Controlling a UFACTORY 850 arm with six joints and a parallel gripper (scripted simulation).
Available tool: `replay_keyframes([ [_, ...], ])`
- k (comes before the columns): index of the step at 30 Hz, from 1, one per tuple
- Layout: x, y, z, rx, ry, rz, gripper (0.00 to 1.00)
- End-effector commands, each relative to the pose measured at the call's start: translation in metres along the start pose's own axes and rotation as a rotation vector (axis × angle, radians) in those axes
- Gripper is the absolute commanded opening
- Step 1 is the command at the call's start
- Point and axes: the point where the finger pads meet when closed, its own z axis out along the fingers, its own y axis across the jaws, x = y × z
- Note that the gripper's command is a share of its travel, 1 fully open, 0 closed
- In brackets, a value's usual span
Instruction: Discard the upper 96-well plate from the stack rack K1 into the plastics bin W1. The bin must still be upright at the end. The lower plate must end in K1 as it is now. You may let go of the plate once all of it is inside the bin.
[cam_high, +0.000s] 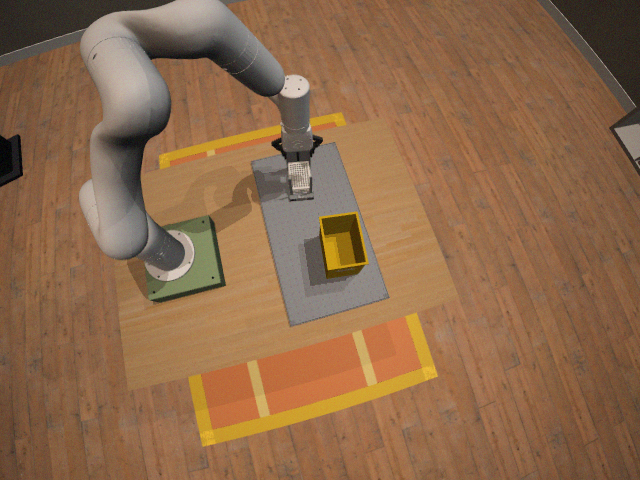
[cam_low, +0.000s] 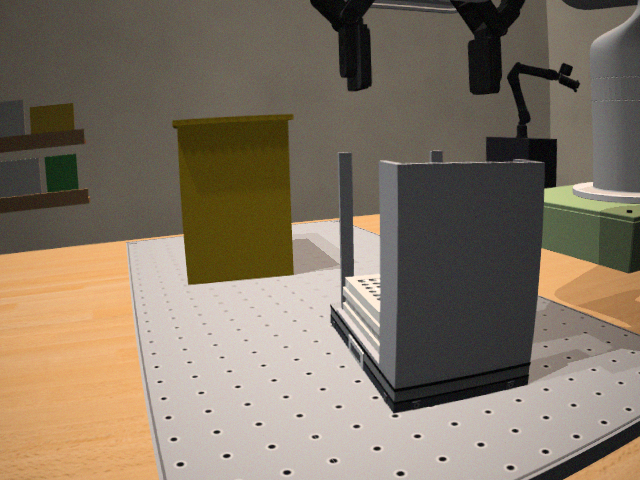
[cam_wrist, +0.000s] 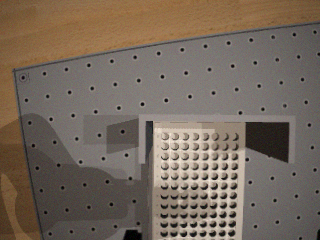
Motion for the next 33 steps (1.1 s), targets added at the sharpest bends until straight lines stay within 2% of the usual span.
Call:
replay_keyframes([
  [1, 0.0, 0.001, 0.004, -0.002, 0.001, 0.0, 1.0],
  [33, 0.001, 0.001, 0.051, -0.002, 0.001, 0.0, 1.0],
])
